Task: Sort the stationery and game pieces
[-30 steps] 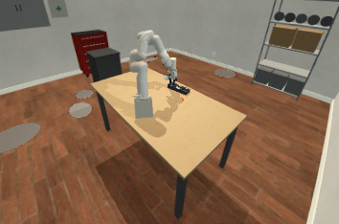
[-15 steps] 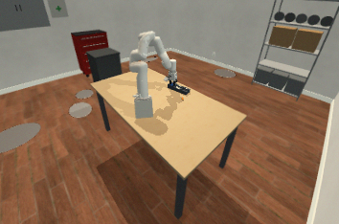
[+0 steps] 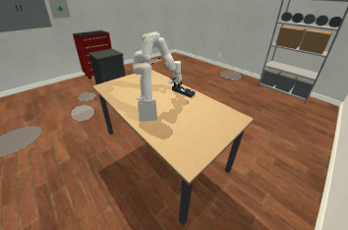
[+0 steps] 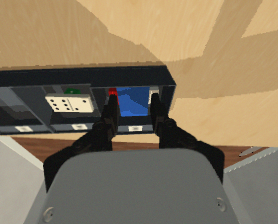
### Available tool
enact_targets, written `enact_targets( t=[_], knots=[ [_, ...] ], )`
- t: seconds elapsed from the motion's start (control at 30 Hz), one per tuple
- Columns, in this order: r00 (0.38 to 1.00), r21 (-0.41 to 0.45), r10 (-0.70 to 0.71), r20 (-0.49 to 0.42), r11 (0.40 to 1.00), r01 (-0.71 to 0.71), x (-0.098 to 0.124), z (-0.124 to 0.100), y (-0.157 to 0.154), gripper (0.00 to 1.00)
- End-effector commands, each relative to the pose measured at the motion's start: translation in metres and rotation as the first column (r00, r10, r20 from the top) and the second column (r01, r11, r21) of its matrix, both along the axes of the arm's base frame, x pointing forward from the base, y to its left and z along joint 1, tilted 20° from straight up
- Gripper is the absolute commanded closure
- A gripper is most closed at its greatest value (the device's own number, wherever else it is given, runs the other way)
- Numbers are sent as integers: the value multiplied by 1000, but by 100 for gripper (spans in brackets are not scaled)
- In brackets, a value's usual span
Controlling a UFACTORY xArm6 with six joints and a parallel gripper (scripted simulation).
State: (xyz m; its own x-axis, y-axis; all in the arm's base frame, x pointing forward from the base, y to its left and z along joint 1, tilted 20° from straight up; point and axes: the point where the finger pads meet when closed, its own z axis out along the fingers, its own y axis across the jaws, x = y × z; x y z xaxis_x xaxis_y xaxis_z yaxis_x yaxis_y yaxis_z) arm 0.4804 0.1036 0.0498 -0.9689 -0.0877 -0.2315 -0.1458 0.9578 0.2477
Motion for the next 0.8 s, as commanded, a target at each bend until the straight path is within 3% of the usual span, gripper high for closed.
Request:
enact_targets(
  t=[0.0,0.77],
  knots=[
    [1000,0,-1,3,1000,1,1,1,0,53],
    [1000,0,-1,3,1000,1,-2,16,-4,53]
  ],
)
